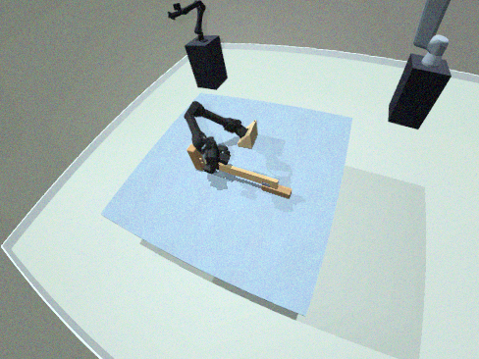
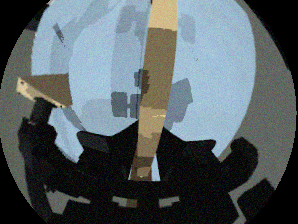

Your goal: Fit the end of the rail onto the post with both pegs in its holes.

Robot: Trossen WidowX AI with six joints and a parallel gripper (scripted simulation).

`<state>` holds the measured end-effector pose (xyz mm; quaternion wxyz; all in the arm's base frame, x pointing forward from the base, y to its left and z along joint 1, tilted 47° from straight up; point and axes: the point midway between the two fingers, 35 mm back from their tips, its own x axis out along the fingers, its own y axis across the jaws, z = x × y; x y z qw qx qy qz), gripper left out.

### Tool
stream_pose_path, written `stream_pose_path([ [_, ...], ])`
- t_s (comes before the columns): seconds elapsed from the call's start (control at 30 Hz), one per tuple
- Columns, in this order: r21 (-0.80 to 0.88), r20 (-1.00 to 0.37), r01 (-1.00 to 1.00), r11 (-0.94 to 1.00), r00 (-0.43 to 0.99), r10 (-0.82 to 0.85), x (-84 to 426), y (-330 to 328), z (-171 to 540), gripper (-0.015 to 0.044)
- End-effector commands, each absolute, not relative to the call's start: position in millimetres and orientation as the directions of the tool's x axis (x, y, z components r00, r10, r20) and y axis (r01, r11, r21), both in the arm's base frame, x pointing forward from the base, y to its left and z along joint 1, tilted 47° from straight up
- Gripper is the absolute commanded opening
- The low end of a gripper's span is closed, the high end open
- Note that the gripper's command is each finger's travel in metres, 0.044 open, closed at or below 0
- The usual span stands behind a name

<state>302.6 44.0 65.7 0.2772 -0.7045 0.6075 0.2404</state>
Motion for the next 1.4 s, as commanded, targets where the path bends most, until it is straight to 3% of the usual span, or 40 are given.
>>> stream_pose_path([
  [0.0, -0.099, -0.681, -0.989, -0.110, 0.148, -0.717, 302.5, 45.3, 64.4, 0.0000],
  [1.37, -0.099, -0.681, -0.989, -0.110, 0.148, -0.717, 302.0, 42.9, 67.0, 0.0000],
])
